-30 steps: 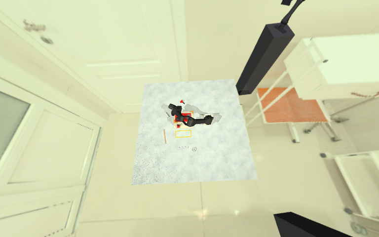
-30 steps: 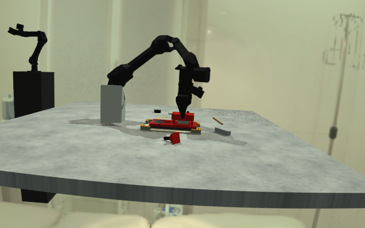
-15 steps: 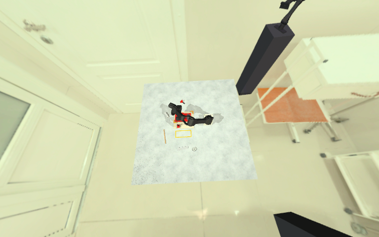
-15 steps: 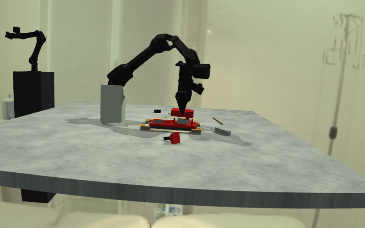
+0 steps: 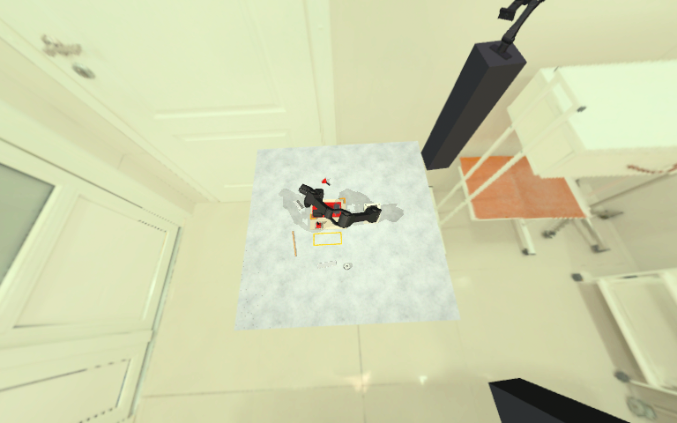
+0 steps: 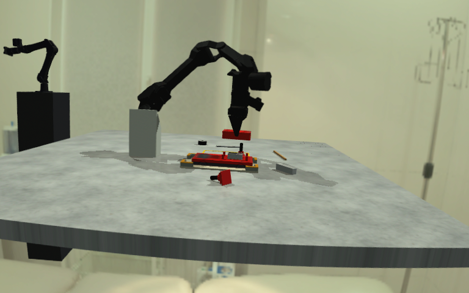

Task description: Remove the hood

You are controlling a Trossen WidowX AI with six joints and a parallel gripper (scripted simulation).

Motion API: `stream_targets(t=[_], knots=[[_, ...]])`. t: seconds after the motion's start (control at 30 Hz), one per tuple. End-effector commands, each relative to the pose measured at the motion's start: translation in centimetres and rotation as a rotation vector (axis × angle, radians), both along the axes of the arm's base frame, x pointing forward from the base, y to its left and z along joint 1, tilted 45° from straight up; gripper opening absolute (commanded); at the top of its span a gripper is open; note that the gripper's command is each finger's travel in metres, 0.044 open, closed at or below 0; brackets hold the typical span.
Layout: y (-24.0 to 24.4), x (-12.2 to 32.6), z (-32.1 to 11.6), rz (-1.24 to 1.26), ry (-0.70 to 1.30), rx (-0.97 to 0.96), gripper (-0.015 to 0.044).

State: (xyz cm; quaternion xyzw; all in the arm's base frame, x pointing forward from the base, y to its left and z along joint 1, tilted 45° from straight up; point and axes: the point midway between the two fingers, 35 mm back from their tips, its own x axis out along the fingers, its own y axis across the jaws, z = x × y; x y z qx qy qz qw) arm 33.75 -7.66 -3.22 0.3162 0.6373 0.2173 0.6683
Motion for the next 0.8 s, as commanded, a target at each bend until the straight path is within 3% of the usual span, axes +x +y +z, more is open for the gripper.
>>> stream_targets(t=[0.0,0.77], knots=[[1.1,0.2,1.6,-0.006,-0.002,-0.002,0.0000],[9.4,-1.0,10.1,0.007,-0.012,-0.010,0.0000]])
